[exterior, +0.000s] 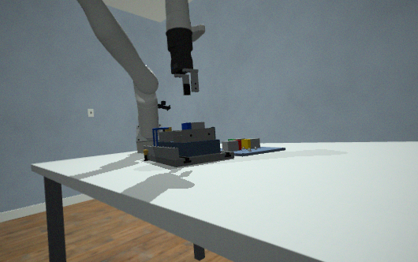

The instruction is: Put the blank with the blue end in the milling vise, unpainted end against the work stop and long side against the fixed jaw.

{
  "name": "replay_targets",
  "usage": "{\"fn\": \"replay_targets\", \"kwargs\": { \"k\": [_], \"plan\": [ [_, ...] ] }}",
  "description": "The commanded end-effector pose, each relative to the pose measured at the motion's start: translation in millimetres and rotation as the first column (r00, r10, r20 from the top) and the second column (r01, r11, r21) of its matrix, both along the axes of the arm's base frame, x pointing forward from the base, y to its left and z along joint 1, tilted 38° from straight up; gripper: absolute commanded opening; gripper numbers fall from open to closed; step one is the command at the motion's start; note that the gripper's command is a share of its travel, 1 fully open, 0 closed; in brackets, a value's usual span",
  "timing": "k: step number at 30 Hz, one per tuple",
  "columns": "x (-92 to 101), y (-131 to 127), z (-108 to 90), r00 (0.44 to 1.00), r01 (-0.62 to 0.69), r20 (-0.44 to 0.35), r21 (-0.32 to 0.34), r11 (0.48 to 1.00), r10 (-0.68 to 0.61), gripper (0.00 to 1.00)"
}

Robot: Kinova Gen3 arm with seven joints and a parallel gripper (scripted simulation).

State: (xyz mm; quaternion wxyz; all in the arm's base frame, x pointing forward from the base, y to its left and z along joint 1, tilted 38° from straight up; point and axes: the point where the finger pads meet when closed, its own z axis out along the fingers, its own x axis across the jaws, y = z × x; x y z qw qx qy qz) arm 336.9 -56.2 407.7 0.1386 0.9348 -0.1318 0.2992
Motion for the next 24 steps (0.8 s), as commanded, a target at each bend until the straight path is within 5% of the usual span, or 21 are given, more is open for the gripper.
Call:
{"fn": "replay_targets", "kwargs": {
  "k": [1,24],
  "plan": [
    [0.3,0.0,-0.7,1.000,-0.001,0.000,-0.001,1.000,0.001,1.00],
    [1.7,-0.9,-3.1,1.000,0.000,0.000,-0.001,1.000,0.000,1.00]
  ]
}}
